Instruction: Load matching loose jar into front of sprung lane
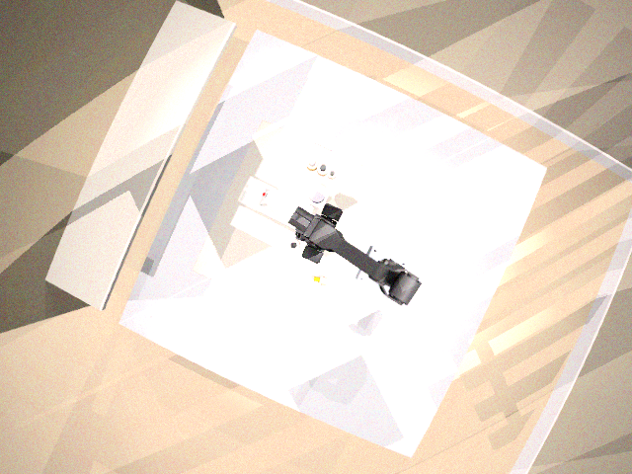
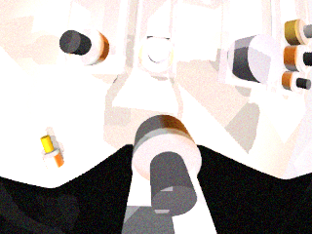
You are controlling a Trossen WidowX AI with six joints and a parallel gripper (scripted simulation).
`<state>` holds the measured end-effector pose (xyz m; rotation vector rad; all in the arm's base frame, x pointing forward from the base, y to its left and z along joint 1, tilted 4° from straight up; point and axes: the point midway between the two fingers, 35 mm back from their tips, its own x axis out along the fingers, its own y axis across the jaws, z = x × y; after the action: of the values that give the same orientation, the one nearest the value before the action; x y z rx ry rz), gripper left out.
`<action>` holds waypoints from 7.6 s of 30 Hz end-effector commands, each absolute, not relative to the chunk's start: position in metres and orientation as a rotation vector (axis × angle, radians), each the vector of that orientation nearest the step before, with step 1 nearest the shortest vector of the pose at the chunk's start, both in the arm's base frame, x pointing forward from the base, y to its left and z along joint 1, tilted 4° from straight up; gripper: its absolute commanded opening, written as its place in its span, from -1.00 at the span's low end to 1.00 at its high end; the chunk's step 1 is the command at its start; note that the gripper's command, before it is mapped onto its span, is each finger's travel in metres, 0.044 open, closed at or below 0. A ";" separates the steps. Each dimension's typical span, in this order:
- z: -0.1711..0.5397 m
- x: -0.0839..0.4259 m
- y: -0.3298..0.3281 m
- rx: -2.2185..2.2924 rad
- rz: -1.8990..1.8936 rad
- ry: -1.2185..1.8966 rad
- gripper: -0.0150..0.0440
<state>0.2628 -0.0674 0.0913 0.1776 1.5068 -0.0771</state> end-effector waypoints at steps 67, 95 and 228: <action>0.021 0.303 -0.066 0.203 -0.104 1.511 -0.49; 0.021 0.313 -0.068 0.203 -0.104 1.510 -0.49; 0.027 0.341 -0.074 0.202 -0.104 1.508 -0.49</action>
<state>0.3331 -0.0715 0.0243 0.2072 1.5360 -0.0968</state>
